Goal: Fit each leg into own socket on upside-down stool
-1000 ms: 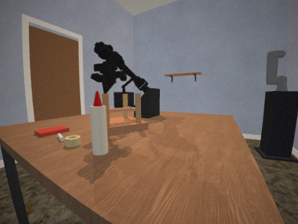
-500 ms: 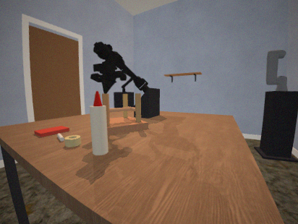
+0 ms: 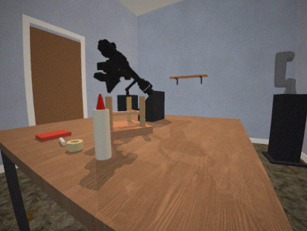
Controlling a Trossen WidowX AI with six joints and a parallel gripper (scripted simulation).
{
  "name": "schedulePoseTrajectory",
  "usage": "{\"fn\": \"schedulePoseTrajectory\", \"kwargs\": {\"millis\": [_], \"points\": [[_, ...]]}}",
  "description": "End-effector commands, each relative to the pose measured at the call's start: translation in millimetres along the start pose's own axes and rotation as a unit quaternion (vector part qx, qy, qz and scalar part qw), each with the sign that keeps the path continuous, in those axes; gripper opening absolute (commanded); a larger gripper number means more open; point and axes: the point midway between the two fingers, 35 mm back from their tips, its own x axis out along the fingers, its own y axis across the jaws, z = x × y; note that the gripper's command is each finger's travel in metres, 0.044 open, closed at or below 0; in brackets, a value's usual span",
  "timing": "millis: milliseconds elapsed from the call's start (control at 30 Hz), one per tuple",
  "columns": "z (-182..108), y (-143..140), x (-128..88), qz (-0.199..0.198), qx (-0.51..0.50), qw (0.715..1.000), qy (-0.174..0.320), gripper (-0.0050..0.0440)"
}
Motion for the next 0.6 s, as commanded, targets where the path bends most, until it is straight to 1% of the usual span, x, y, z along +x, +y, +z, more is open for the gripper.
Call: {"fn": "schedulePoseTrajectory", "kwargs": {"millis": [0, 233, 267, 400, 467, 567], "points": [[4.5, -2.0, -8.8, -0.002, 0.005, 1.000, -0.006, 0.0000], [5.6, -2.1, -12.8, -0.003, 0.005, 1.000, -0.008, 0.0000], [1.3, 1.4, -9.5, 0.000, -0.002, 1.000, -0.004, 0.0000], [-27.1, 33.4, -27.4, 0.016, -0.033, 0.999, -0.002, 0.0000], [-27.1, 33.4, -27.4, 0.016, -0.033, 0.999, -0.002, 0.0000], [-54.9, 56.3, -40.9, 0.027, -0.058, 0.998, 0.001, 0.0000]]}}
